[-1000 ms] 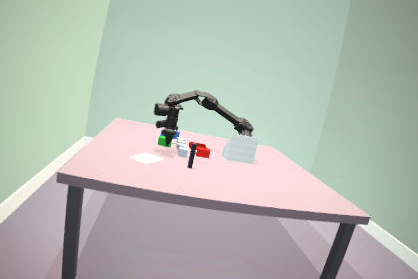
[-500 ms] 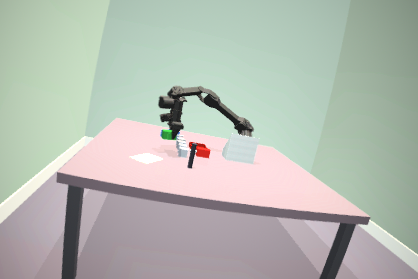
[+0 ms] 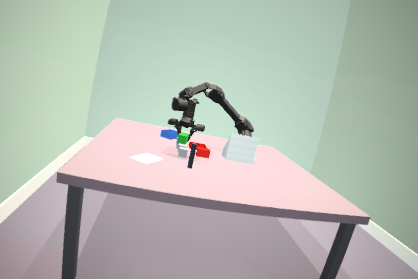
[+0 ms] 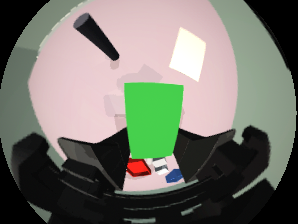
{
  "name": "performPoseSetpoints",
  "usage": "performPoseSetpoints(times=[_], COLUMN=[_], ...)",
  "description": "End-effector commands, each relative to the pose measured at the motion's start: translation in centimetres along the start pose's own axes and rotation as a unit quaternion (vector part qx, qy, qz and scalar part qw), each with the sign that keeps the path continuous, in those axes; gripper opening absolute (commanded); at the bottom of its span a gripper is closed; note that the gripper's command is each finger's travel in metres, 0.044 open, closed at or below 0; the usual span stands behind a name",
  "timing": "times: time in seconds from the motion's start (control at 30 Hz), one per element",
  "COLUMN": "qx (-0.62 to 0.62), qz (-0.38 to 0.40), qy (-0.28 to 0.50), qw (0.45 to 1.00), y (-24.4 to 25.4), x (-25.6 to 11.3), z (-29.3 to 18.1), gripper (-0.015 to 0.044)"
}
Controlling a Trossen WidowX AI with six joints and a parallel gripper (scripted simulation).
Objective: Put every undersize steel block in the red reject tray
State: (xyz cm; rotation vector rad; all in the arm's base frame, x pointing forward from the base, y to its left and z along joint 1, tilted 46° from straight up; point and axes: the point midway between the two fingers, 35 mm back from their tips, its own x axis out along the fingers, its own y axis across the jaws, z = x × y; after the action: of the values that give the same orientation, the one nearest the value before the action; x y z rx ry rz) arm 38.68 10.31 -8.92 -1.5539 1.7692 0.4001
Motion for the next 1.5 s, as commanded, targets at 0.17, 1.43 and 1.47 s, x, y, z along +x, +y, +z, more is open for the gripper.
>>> performPoseSetpoints(times=[0.17, 1.43, 1.47], qx=[-0.356, -0.804, -0.804], qz=[-0.008, -0.013, -0.013], qy=[-0.007, 0.0, 0.0], qw=[0.934, 0.595, 0.595], y=[4.8, 12.2, 12.2], x=[-0.3, 5.0, 5.3], z=[0.0, -2.0, -2.0], gripper=[0.0, 0.0, 0.0])
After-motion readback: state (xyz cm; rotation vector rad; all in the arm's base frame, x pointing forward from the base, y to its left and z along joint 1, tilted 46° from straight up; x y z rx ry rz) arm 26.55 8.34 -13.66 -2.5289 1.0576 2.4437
